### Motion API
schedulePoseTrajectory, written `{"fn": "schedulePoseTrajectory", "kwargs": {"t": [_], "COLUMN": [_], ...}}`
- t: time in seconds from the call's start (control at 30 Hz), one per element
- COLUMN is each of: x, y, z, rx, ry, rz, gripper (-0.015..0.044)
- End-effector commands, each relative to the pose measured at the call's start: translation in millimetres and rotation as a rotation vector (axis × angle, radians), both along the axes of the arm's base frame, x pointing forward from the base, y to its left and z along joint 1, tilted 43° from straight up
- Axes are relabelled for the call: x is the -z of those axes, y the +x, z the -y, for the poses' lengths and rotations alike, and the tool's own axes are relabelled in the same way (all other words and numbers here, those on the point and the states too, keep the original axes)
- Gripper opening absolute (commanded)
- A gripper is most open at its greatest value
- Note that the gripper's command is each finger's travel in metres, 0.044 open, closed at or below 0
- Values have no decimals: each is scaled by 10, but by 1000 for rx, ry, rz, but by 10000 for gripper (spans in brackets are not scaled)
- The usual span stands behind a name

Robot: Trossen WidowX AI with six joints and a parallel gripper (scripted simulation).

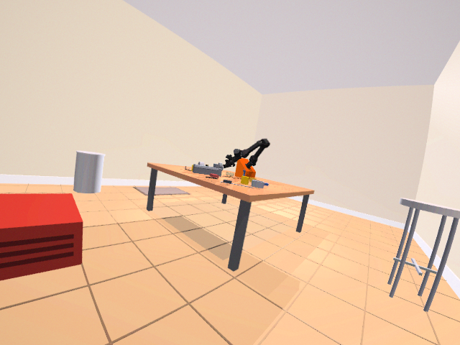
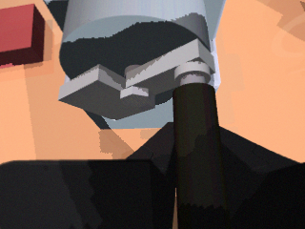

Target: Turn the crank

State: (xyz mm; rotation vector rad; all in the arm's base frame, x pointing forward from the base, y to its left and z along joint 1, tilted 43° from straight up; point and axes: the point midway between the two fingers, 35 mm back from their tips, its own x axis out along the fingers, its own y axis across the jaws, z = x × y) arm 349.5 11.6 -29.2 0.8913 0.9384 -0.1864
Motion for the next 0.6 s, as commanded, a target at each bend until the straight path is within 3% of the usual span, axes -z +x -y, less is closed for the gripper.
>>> {"fn": "schedulePoseTrajectory", "kwargs": {"t": [0.0,0.57], "x": [-92,-202], "y": [26,83], "z": [18,-18], "rx": [2,2], "ry": [-1,-1], "rz": [12,12], "gripper": [0,0]}}
